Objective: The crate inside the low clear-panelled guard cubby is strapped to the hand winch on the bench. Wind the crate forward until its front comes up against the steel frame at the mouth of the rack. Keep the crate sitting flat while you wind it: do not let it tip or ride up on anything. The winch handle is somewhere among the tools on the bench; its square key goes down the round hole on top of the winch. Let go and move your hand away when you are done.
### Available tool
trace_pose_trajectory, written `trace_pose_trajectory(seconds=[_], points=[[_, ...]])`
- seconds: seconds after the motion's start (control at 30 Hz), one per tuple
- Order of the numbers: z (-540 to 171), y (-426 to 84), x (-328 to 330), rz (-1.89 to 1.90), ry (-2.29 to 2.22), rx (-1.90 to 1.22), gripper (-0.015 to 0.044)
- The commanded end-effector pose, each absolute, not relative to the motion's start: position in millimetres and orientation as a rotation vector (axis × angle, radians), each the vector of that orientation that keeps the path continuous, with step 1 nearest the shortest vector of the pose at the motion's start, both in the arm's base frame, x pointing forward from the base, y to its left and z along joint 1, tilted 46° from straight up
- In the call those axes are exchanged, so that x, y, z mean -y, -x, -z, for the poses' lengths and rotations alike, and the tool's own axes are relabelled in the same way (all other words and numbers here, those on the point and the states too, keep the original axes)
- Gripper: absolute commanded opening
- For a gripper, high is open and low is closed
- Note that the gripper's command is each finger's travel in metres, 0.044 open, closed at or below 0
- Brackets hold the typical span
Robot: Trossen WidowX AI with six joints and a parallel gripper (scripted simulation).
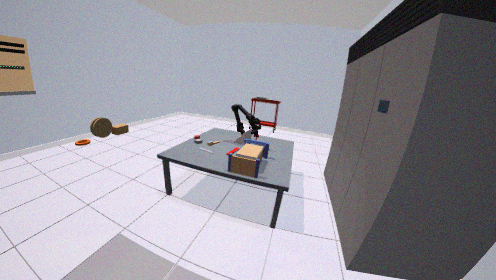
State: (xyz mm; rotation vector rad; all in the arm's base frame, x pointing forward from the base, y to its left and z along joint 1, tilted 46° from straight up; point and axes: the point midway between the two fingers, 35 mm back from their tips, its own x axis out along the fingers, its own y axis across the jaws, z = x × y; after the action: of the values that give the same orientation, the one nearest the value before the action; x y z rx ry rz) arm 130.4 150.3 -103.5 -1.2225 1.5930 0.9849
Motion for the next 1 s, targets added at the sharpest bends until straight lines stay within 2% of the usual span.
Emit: trace_pose_trajectory(seconds=[0.0,0.97], points=[[98.8,-139.1,-137.3,-0.945,1.248,-1.601,0.0],[88.5,-164.8,-119.1,-0.942,1.25,-1.601,0.0]])
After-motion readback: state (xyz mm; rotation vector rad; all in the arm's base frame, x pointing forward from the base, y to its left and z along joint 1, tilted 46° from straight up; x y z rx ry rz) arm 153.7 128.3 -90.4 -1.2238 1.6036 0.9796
